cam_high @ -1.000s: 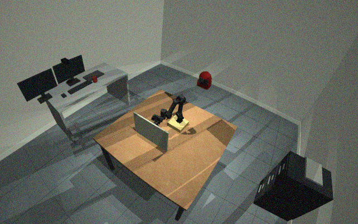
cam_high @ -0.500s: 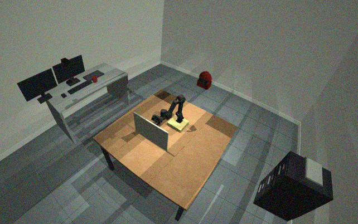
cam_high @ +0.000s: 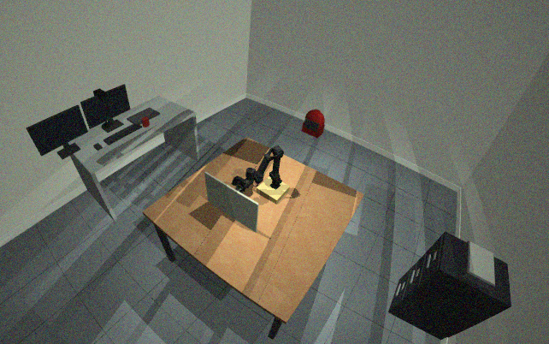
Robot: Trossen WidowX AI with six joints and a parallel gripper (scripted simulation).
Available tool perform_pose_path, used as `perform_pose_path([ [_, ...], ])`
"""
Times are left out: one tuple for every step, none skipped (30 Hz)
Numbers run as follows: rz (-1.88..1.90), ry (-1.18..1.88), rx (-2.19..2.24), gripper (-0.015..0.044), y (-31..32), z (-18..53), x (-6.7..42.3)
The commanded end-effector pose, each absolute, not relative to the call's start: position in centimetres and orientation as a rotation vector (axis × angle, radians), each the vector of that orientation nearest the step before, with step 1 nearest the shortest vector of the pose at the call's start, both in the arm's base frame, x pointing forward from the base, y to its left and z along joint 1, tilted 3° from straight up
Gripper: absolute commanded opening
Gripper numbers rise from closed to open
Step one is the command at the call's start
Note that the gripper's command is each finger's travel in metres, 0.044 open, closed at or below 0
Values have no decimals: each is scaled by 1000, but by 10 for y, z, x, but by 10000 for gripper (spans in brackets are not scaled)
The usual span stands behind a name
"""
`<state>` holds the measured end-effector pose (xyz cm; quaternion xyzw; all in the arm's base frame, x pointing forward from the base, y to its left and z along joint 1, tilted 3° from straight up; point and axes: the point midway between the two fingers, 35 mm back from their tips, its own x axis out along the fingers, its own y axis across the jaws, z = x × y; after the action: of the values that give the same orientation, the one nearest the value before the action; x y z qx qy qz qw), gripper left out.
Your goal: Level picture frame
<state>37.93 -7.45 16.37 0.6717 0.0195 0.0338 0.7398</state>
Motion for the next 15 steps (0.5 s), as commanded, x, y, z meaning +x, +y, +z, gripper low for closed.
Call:
perform_pose_path([
  [84,39,1466,0,-74,164,379],
  [84,39,1466,0,-74,164,379],
  [84,39,1466,0,-74,164,379],
  [84,39,1466,0,-74,163,379],
  [84,39,1466,0,-74,163,379],
  [82,40,1467,0,-74,163,379],
  [79,41,1471,0,-74,163,379],
  [77,42,1472,0,-75,163,379],
  [77,42,1472,0,-75,163,379],
  [77,42,1472,0,-75,163,379],
  [77,42,1472,0,-75,163,379],
  [77,42,1472,0,-75,163,379],
  [77,42,1472,0,-75,163,379],
  [77,42,1472,0,-75,163,379],
  [77,42,1474,0,-75,163,379],
])
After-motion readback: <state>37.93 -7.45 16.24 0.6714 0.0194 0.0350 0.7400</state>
